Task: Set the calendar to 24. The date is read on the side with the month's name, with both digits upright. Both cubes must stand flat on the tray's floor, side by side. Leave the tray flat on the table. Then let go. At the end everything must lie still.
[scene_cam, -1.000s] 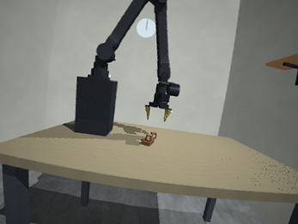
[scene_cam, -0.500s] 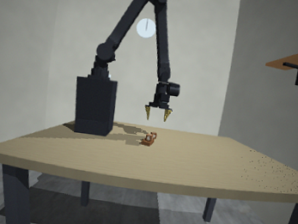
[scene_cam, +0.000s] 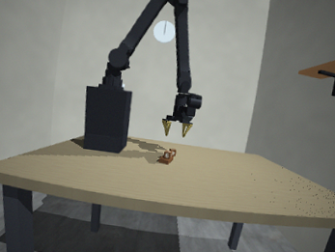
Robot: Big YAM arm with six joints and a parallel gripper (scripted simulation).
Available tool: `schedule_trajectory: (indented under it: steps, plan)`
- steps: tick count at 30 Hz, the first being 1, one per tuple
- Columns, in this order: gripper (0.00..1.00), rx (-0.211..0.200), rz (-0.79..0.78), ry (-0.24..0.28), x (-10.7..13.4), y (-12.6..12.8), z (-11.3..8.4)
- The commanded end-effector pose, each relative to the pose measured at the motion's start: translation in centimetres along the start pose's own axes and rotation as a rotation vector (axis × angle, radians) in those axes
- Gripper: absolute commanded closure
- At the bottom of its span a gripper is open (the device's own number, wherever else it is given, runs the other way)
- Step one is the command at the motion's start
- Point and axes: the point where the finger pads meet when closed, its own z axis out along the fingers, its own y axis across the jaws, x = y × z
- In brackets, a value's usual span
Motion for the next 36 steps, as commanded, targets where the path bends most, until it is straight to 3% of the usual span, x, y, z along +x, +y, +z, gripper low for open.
schedule_trajectory:
  steps: [1,8,15,23,29,31,36]
  plan:
    - [0.00,-0.037,-0.188,-0.009,-0.1,1.2,-0.5]
    - [0.00,-0.018,-0.388,-0.004,0.2,0.6,0.3]
    - [0.00,-0.048,-0.560,-0.024,-0.2,1.6,-0.7]
    - [0.00,-0.019,-0.807,-0.008,0.2,0.6,0.5]
    - [0.00,-0.041,-0.967,-0.031,-0.1,1.4,-0.3]
    - [0.00,-0.041,-0.967,-0.031,-0.1,1.4,-0.3]
    - [0.00,-0.023,-1.149,-0.016,0.2,0.7,0.5]
